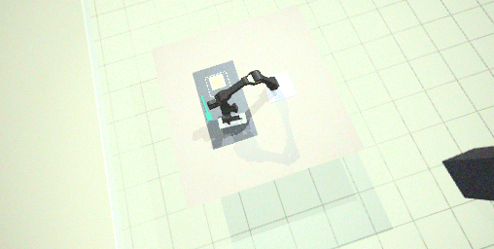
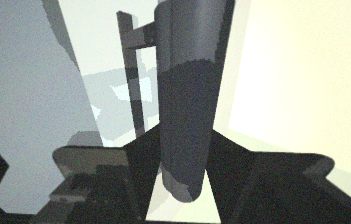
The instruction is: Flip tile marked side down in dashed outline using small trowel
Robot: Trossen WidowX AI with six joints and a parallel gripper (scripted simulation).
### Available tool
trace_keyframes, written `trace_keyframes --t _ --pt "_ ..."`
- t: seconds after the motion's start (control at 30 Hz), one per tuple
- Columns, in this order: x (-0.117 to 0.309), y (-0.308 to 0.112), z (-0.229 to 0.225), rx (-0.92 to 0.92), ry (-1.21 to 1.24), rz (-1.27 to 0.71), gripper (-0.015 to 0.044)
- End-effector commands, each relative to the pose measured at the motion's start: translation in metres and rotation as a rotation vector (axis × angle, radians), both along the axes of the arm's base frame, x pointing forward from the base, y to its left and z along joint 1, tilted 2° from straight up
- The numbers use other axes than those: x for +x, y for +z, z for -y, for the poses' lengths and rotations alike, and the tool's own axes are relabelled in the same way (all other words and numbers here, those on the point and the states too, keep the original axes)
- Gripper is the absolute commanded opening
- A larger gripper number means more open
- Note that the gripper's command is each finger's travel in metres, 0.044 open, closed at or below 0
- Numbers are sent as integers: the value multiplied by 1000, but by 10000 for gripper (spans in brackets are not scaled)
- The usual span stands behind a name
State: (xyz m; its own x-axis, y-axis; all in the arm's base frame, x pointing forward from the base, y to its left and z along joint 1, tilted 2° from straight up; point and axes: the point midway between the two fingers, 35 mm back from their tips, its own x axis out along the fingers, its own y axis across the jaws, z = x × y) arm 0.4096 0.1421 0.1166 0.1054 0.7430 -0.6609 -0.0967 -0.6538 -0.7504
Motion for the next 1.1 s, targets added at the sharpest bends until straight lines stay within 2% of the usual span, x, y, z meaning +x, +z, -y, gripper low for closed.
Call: trace_keyframes --t 0.0,1.07 --pt "2 4 -9 57 85 35 0" --pt "3 -33 -10 58 87 37 0"
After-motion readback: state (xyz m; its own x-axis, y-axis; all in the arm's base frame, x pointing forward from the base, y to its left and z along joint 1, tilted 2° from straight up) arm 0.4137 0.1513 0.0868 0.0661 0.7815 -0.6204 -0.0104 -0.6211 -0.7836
